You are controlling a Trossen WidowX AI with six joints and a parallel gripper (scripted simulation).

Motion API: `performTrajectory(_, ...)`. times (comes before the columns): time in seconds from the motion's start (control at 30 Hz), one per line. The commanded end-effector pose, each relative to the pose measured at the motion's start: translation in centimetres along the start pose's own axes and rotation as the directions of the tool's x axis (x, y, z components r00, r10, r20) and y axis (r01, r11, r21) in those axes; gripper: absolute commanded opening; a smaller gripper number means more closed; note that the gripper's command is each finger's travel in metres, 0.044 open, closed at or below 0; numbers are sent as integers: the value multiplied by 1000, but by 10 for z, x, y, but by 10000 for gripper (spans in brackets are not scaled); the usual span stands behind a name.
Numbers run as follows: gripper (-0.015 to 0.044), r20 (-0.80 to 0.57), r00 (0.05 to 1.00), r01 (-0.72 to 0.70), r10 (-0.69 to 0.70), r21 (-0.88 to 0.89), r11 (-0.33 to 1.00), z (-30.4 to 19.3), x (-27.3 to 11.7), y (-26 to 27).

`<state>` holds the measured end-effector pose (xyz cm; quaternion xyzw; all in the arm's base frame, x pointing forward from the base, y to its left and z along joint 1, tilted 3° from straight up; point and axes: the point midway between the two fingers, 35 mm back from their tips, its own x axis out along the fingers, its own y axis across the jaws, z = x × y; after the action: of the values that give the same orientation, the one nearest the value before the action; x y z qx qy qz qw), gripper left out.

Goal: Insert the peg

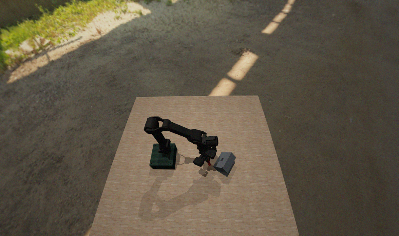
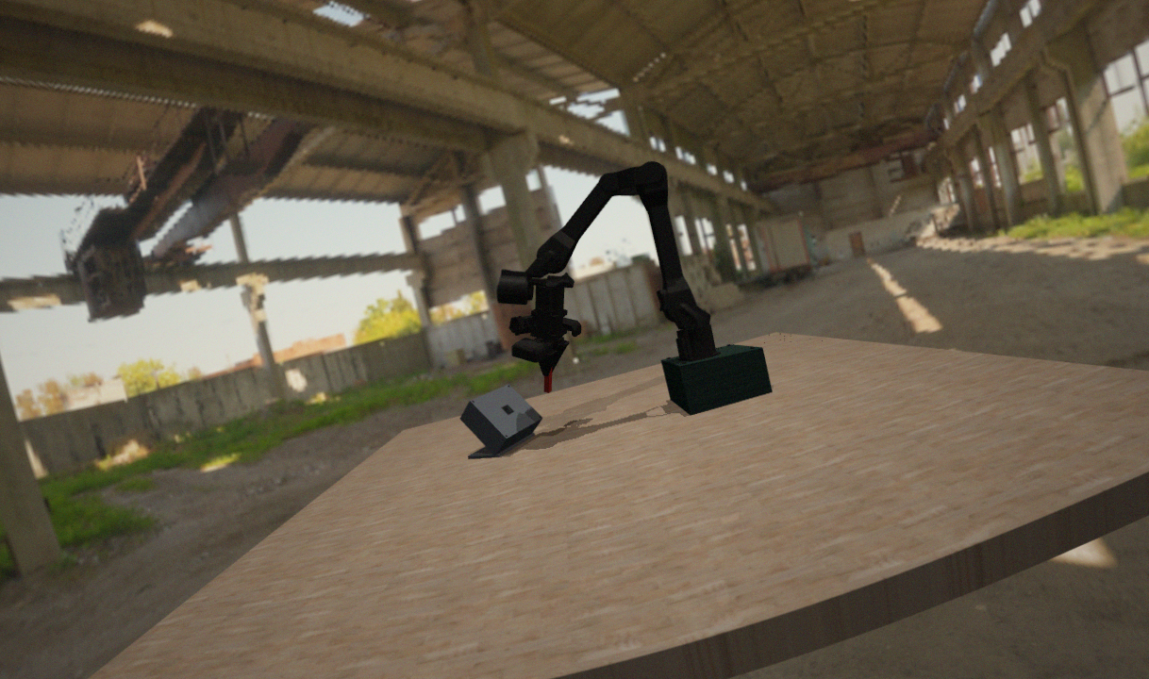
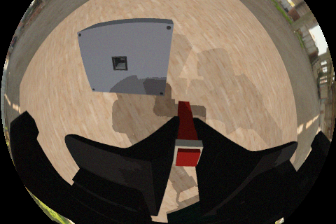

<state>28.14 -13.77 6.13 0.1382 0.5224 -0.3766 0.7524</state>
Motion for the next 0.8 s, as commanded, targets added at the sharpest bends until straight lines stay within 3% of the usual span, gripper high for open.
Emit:
performTrajectory(0.0, 0, 25, 1000, 4, -4, 2, 1000, -3, -1, 3)
performTrajectory(0.77, 0, 151, 989, -11, 10, 5, 1000, -8, -12, 24)
